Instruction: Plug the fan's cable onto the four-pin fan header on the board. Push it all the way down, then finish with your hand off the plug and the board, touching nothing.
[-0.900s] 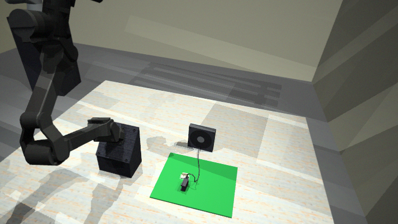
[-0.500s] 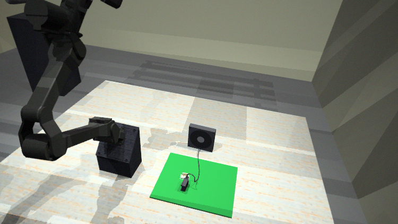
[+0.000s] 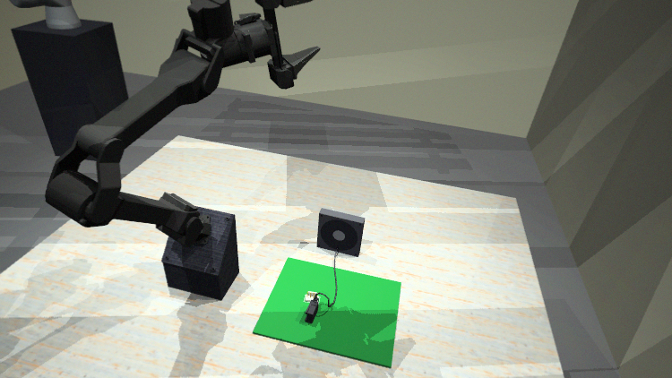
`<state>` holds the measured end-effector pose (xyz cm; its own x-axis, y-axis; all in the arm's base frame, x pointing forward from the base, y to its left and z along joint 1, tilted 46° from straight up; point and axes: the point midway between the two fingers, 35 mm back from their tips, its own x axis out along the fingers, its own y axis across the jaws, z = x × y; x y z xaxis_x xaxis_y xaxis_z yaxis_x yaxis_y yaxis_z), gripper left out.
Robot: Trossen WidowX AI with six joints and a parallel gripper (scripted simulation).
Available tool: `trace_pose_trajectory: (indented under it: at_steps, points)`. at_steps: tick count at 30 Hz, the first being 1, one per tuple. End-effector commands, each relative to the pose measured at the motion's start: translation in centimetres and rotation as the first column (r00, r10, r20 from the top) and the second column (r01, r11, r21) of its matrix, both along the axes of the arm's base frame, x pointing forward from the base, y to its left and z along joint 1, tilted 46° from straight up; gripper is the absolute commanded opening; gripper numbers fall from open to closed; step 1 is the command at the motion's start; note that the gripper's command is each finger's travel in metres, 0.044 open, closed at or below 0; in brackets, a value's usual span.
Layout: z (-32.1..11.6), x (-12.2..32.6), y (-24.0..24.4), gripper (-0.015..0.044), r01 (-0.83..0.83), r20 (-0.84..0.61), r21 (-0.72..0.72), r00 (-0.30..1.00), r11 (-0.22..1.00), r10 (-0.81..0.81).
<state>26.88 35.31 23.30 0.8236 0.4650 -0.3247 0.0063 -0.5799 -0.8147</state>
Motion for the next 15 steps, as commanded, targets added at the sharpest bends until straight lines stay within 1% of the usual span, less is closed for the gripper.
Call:
trace_pose_trajectory:
  at_steps: [1,5,9,12,15]
  points:
    - [-4.4,3.8,-3.8,0.044,0.19,-0.119,-0.088,0.973,0.978,-0.2]
    - [-8.5,6.5,-8.4,0.044,0.366,-0.208,-0.191,0.892,0.911,-0.402]
    - [-12.4,8.3,-14.0,0.044,0.511,-0.252,-0.317,0.767,0.799,-0.59]
    - [-14.8,9.0,-18.3,0.044,0.583,-0.259,-0.415,0.66,0.699,-0.705]
    - [-16.0,9.0,-20.6,0.044,0.614,-0.256,-0.466,0.595,0.637,-0.761]
